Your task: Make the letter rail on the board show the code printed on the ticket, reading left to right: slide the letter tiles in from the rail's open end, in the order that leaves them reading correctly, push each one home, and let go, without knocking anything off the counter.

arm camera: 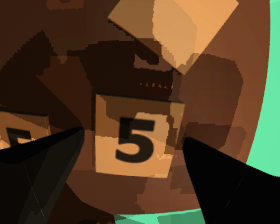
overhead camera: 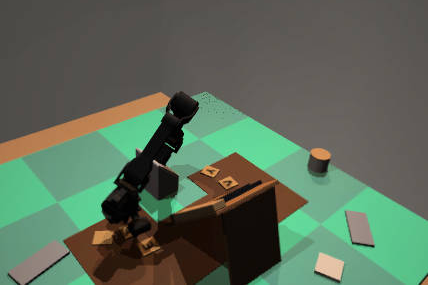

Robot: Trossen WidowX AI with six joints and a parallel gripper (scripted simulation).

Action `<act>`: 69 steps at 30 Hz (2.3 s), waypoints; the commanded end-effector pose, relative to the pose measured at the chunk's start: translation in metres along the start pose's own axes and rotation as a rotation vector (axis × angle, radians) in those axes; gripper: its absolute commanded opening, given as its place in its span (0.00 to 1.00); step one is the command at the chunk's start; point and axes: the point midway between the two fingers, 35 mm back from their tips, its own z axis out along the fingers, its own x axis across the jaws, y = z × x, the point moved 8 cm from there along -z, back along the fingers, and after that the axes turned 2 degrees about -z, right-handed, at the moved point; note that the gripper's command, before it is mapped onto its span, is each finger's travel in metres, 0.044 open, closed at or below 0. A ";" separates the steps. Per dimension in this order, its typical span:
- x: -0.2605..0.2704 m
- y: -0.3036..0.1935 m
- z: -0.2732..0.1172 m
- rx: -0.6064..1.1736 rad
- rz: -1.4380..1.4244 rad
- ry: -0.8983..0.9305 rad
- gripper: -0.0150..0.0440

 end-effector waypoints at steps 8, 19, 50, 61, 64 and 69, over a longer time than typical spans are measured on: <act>-0.001 -0.001 0.002 0.006 0.007 0.001 0.83; -0.001 -0.001 0.002 0.006 0.007 0.001 0.83; -0.001 -0.001 -0.003 0.005 0.007 0.001 0.43; -0.001 -0.002 -0.009 0.005 0.007 0.001 0.25; -0.001 -0.002 -0.011 0.005 0.007 0.001 0.25; -0.001 -0.003 -0.014 0.005 0.007 0.001 0.25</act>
